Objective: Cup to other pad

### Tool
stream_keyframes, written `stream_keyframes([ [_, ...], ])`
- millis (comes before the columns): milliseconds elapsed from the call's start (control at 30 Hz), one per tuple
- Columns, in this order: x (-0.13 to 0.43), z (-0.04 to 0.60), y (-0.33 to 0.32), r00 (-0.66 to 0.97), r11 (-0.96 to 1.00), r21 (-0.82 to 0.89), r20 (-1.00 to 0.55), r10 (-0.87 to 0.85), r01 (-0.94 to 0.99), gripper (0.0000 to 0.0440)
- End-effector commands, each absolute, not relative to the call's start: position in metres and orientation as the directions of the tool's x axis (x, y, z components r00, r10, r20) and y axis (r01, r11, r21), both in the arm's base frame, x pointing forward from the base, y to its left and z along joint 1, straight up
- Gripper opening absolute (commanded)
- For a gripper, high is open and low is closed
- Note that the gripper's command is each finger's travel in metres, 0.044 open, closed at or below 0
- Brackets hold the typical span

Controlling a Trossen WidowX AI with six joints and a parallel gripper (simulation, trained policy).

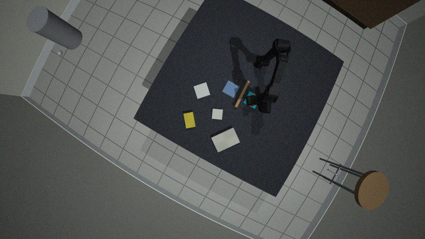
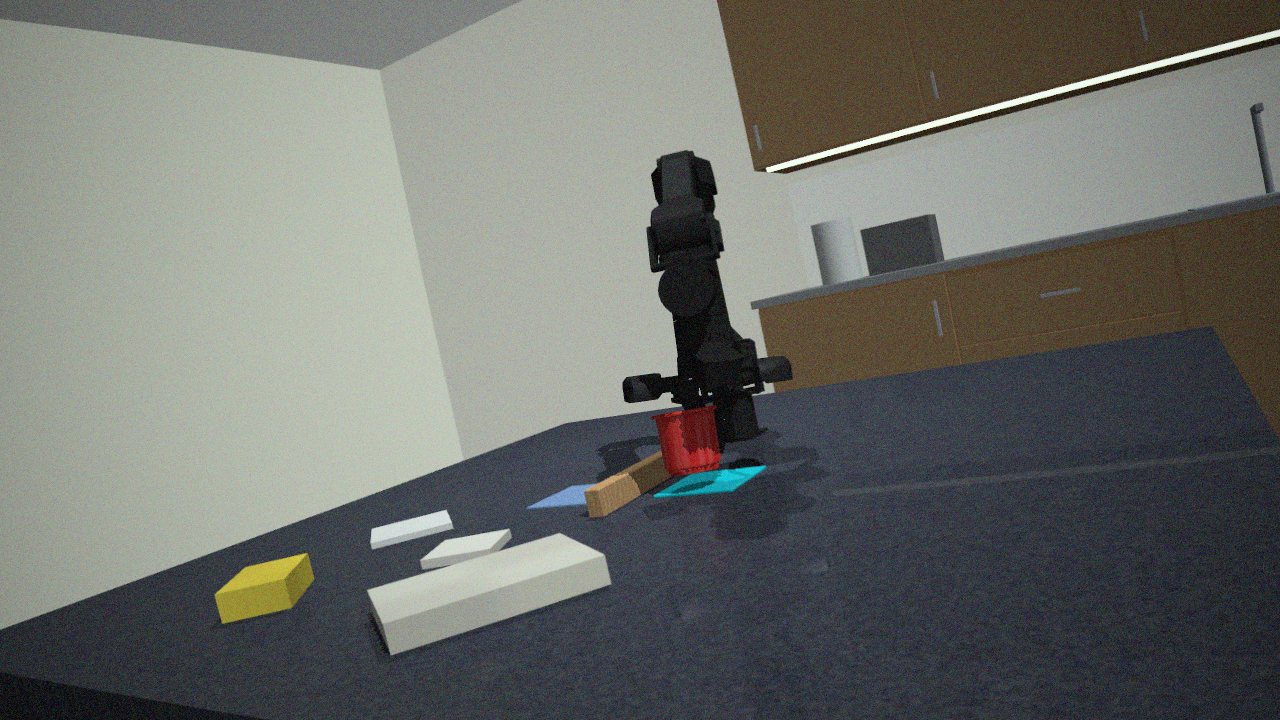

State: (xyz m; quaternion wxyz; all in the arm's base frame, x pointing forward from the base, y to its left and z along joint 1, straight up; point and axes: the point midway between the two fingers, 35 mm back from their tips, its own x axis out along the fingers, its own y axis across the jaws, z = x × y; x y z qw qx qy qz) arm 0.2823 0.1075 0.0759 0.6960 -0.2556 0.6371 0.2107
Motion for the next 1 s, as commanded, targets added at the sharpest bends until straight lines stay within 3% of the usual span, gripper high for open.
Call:
stream_keyframes([
  [0,0.276,0.067,0.108,0.094,0.783,-0.092,-0.995,-0.043,-0.615,0.0002],
  [333,0.275,0.063,0.109,0.123,0.792,-0.095,-0.992,-0.025,-0.604,0.0058],
  [467,0.278,0.07,0.111,0.156,0.798,-0.091,-0.988,0.004,-0.596,0.0123],
  [967,0.269,0.094,0.11,0.215,0.803,-0.066,-0.973,0.079,-0.592,0.0179],
])
